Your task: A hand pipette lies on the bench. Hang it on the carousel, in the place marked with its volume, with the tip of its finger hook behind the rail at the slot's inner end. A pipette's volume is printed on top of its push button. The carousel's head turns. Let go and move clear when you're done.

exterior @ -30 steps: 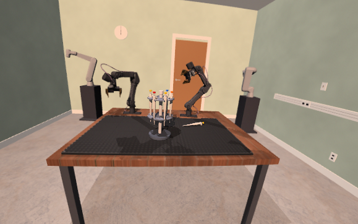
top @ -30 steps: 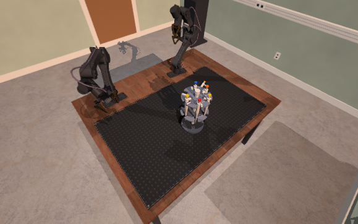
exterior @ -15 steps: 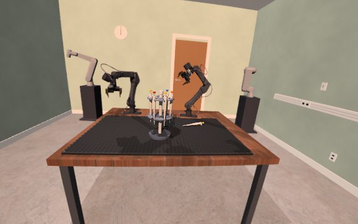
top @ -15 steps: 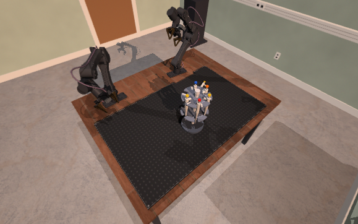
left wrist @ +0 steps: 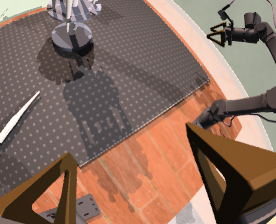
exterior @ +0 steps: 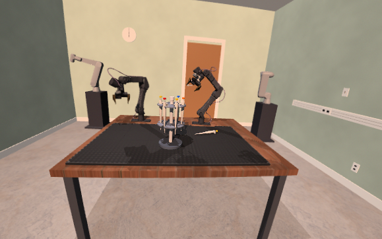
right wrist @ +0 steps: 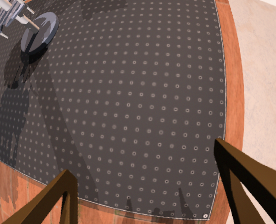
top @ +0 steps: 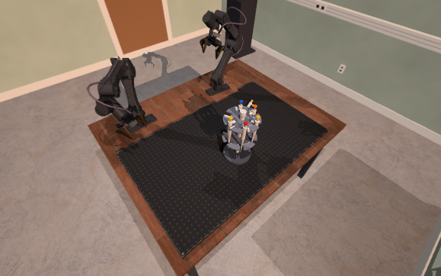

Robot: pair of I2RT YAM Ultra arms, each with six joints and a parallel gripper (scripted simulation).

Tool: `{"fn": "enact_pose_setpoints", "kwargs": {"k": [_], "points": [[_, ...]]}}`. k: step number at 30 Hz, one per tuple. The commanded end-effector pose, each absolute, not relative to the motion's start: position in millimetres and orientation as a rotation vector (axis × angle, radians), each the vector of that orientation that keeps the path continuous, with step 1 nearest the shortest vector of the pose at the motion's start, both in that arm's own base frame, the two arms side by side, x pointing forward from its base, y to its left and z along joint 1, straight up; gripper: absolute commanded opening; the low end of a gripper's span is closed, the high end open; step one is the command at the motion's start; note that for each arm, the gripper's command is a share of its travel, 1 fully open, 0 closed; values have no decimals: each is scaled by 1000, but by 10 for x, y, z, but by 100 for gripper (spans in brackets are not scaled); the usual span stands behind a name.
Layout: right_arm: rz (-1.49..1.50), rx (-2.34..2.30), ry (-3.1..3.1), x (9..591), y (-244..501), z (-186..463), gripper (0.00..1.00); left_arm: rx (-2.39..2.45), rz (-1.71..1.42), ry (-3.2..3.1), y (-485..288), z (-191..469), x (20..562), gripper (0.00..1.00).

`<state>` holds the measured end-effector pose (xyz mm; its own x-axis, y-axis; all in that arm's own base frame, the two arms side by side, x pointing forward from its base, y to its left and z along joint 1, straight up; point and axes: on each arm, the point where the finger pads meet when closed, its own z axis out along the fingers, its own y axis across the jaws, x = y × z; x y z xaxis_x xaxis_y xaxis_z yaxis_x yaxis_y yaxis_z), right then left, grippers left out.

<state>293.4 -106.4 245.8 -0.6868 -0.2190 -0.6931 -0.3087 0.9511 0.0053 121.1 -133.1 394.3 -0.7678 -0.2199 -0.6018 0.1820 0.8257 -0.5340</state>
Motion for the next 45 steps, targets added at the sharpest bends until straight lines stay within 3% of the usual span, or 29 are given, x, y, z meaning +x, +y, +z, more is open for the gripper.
{"fn": "enact_pose_setpoints", "kwargs": {"k": [1,22,45], "points": [[147,-379,2324,2974,-1092,2528,100,248,-732,2362,-1431,3927,1201,100],[147,-379,2324,2974,-1092,2528,100,1114,-452,2224,-1657,3632,1102,100],[147,-379,2324,2974,-1092,2528,100,213,-85,2414,-386,3674,1933,100]]}}
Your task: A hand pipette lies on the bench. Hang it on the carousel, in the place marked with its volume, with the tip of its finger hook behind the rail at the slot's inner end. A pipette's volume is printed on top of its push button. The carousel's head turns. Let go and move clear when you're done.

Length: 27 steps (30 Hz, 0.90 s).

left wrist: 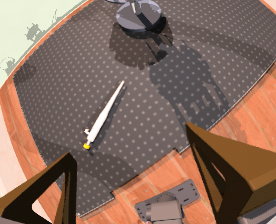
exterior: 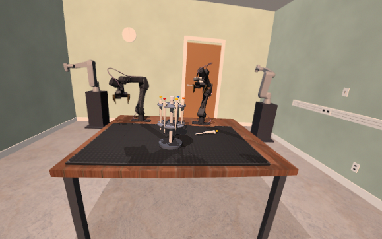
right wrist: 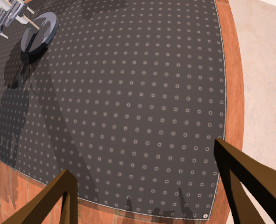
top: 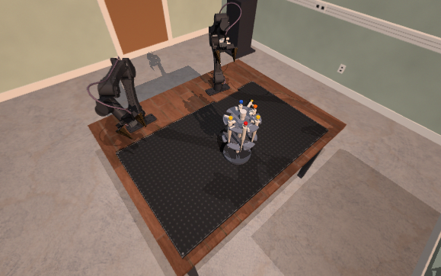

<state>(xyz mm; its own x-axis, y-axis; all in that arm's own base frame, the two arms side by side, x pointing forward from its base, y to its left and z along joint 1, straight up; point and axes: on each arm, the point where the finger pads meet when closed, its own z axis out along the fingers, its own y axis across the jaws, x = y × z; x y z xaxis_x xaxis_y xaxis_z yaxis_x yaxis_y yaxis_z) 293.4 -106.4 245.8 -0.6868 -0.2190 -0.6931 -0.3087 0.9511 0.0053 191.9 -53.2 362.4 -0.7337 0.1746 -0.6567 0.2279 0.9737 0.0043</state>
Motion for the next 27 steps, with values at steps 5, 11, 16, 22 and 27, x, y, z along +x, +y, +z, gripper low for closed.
{"fn": "enact_pose_setpoints", "kwargs": {"k": [5,11,16,22,27], "points": [[147,-379,2324,2974,-1092,2528,100,80,-35,2411,-162,3690,1936,100],[147,-379,2324,2974,-1092,2528,100,-186,66,2413,277,3678,1947,100],[147,-379,2324,2974,-1092,2528,100,-407,149,2396,640,3667,1879,100],[147,-379,2324,2974,-1092,2528,100,-581,217,2357,901,3684,1737,100],[147,-379,2324,2974,-1092,2528,100,-800,298,2311,1224,3670,1559,100]]}}
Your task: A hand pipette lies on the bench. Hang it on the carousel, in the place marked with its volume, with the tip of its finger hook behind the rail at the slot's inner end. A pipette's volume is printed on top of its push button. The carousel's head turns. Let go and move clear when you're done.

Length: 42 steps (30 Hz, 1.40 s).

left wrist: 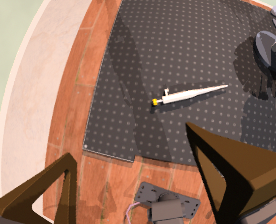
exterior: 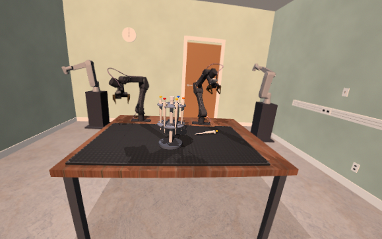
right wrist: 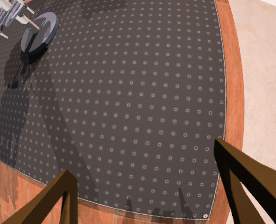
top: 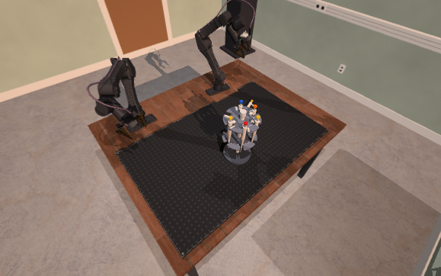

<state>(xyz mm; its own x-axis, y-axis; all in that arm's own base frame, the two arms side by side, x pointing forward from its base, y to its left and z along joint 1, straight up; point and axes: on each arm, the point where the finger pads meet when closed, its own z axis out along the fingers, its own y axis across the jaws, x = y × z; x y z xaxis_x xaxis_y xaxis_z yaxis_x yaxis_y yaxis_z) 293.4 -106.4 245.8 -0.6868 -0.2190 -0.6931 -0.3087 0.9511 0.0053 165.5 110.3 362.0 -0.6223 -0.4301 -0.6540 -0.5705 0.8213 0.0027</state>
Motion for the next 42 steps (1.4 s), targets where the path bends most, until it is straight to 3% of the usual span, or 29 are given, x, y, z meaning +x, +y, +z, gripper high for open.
{"fn": "enact_pose_setpoints", "kwargs": {"k": [1,9,32,42], "points": [[147,-379,2324,2974,-1092,2528,100,-842,315,2295,1273,3678,1501,100],[147,-379,2324,2974,-1092,2528,100,-781,260,2382,1539,3383,1659,100],[147,-379,2324,2974,-1092,2528,100,162,-90,2375,1459,2425,2836,100],[147,-379,2324,2974,-1092,2528,100,220,-81,2341,1484,2529,2800,100]]}}
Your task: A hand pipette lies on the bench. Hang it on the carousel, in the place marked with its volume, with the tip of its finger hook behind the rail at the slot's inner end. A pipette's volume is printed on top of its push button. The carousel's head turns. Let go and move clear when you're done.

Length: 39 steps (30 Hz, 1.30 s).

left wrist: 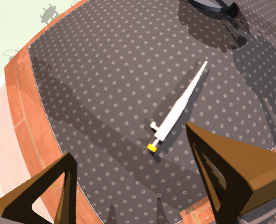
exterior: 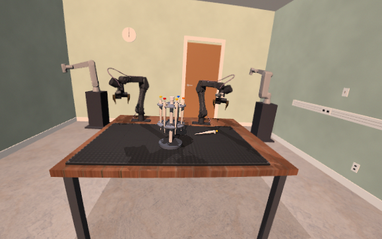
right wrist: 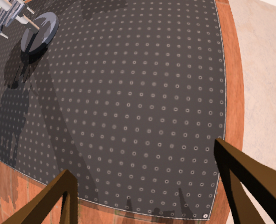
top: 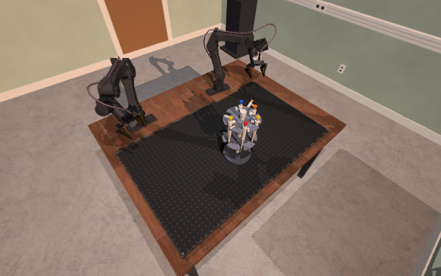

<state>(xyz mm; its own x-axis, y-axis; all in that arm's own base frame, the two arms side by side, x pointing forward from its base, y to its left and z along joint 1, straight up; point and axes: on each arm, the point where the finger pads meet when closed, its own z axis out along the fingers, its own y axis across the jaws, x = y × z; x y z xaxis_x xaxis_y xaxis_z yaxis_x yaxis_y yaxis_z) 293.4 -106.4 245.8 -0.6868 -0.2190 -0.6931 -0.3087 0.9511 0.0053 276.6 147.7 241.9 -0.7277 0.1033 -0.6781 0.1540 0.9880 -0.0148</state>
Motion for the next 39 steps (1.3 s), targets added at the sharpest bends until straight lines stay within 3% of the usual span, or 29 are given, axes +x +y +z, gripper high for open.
{"fn": "enact_pose_setpoints", "kwargs": {"k": [1,4,5,39], "points": [[147,-379,2324,2974,-1092,2528,100,220,-81,2341,1484,2529,2800,100],[147,-379,2324,2974,-1092,2528,100,220,-81,2341,1483,2528,2800,100],[147,-379,2324,2974,-1092,2528,100,189,-104,2317,1358,2513,2827,49],[147,-379,2324,2974,-1092,2528,100,-533,-445,1985,-24,2236,3338,49]]}}
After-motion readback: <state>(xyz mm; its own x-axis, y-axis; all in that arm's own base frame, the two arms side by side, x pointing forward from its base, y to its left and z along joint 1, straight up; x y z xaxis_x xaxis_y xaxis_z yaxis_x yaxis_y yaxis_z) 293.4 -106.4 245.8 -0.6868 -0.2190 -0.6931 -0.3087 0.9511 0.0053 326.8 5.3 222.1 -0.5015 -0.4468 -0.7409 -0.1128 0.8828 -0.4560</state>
